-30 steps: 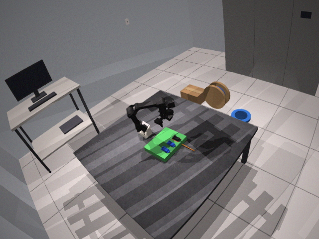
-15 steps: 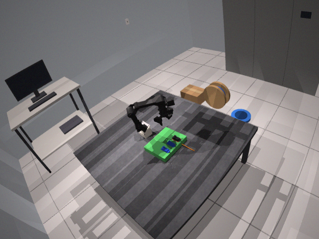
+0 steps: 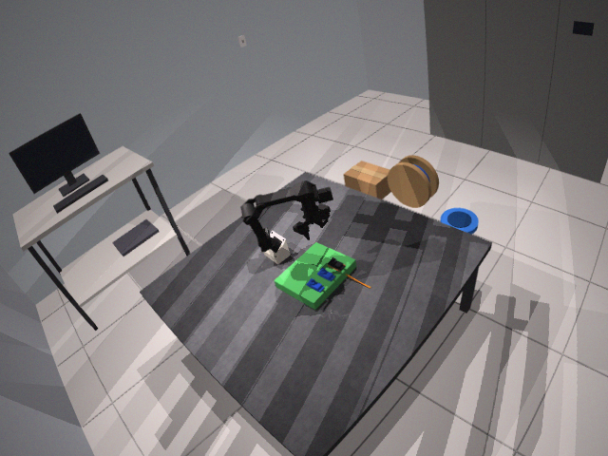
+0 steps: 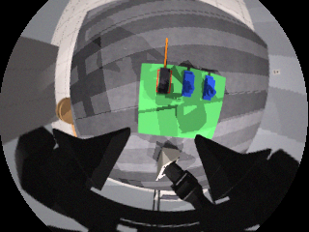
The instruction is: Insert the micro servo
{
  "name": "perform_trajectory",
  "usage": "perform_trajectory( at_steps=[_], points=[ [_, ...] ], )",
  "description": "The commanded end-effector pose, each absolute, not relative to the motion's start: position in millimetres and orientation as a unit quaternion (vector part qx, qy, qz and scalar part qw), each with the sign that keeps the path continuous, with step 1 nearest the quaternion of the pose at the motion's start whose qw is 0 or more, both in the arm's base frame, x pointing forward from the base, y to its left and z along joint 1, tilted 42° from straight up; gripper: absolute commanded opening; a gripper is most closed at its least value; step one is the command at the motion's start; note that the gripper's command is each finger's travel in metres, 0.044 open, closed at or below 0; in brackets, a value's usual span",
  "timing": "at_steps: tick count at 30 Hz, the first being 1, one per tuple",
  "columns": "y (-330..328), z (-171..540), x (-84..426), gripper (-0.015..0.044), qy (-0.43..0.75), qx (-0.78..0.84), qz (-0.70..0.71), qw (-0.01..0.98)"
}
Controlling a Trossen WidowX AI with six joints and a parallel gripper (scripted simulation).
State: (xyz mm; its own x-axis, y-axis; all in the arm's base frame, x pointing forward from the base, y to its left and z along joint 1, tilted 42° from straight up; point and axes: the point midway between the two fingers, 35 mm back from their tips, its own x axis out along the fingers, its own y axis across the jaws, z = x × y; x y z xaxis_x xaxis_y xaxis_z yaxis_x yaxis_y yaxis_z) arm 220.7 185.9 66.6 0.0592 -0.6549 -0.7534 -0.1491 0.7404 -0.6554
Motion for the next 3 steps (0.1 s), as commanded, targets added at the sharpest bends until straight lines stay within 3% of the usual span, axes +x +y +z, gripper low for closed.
perform_trajectory(
  at_steps=[1, 3],
  points=[
    [186.4, 66.6, 219.8, 0.0440, 0.660, -0.303, -0.192, 0.660],
    [186.4, 66.6, 219.8, 0.0440, 0.660, -0.303, -0.192, 0.660]
  ],
)
